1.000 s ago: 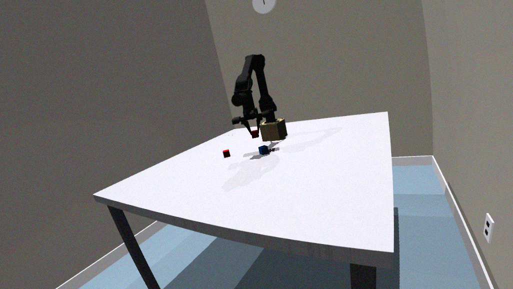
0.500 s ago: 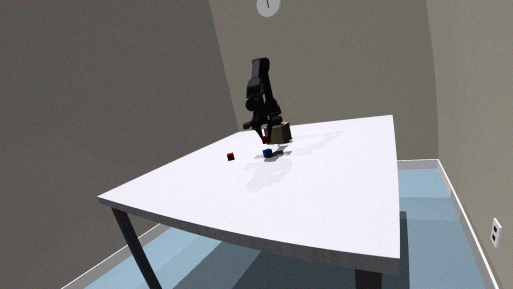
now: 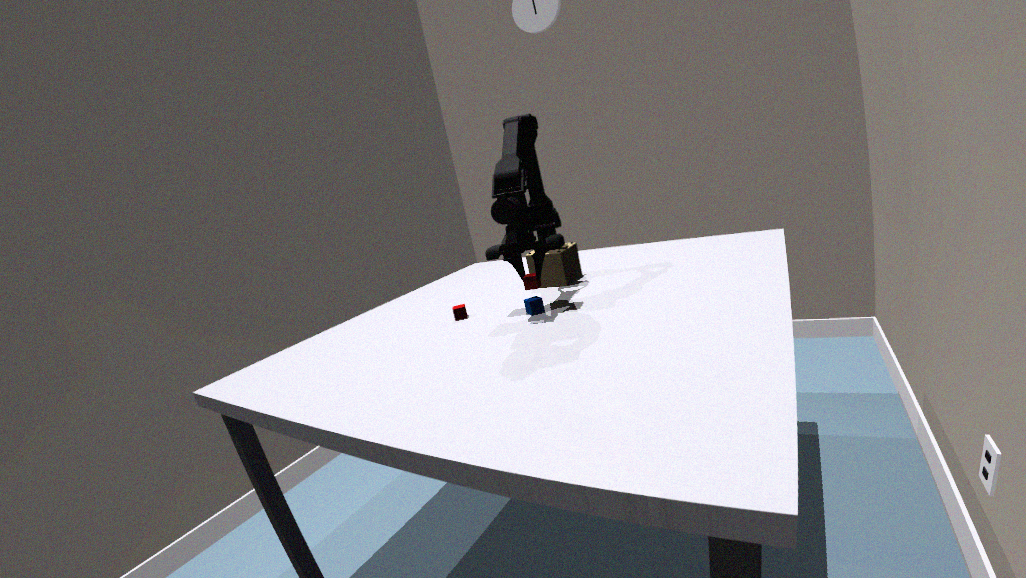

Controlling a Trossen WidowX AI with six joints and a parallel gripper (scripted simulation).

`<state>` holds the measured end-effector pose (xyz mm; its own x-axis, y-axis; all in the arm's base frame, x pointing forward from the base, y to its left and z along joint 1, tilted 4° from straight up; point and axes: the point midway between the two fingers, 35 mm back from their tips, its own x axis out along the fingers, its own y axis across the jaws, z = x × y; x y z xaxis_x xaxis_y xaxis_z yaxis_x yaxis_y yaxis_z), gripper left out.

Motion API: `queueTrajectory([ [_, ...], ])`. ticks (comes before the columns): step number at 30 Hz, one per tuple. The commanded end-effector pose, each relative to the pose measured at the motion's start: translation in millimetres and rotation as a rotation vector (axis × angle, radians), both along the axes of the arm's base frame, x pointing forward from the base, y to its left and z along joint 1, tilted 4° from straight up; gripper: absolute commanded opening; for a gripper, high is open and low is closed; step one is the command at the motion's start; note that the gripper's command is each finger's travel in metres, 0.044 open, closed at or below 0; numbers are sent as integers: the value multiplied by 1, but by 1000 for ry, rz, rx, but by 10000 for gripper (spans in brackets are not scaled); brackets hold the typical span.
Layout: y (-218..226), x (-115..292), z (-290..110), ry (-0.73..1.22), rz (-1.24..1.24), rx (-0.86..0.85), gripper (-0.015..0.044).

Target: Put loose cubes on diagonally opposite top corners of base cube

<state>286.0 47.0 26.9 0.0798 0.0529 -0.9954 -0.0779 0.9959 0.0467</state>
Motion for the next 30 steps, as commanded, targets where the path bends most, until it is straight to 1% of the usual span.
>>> queueTrajectory([
  [1,0,0,-9,3,-6,-4,105],
  [6,0,0,-20,4,-7,-4,105],
  [30,0,0,-22,3,-4,-4,105],
])
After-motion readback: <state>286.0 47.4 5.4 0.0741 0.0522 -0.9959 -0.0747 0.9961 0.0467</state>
